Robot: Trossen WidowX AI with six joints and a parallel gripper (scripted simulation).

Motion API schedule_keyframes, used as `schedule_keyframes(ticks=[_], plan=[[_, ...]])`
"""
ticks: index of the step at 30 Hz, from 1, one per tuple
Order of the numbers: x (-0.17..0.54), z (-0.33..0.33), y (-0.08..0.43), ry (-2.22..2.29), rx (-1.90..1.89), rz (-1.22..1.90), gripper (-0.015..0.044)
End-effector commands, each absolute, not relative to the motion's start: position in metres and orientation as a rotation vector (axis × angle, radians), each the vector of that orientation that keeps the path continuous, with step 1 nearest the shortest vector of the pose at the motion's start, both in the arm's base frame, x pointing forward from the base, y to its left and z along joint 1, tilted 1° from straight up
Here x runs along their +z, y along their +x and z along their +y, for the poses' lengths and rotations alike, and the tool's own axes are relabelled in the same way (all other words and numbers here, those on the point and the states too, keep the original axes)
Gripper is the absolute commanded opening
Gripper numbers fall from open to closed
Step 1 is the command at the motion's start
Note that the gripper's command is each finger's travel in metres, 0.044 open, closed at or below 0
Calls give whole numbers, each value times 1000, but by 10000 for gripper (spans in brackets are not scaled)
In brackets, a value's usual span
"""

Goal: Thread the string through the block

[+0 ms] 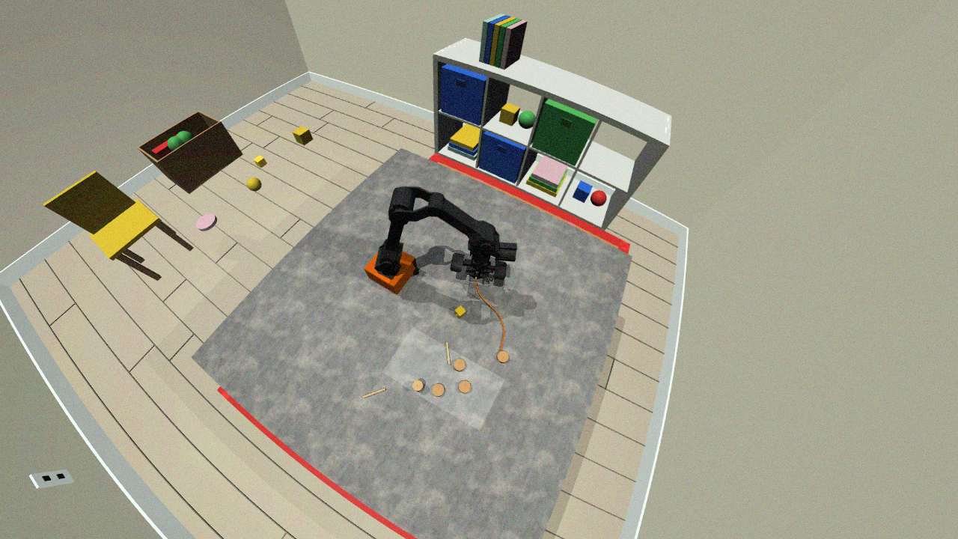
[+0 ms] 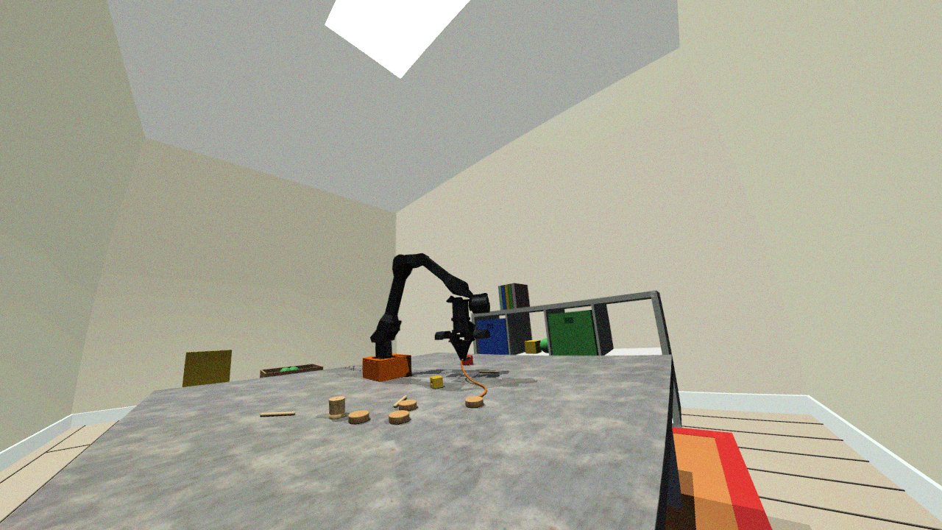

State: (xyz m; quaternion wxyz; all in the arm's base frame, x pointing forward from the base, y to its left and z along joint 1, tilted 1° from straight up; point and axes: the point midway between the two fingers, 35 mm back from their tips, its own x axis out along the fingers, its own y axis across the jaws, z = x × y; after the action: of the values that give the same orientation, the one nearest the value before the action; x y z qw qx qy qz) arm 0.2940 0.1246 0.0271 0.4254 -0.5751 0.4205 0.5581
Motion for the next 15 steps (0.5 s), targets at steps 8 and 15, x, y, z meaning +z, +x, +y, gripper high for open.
schedule_keyframes(ticks=[8, 15], plan=[[30, 123, 308, -1133, 1096, 1243, 0], [30, 122, 314, -939, 907, 1340, 0]])
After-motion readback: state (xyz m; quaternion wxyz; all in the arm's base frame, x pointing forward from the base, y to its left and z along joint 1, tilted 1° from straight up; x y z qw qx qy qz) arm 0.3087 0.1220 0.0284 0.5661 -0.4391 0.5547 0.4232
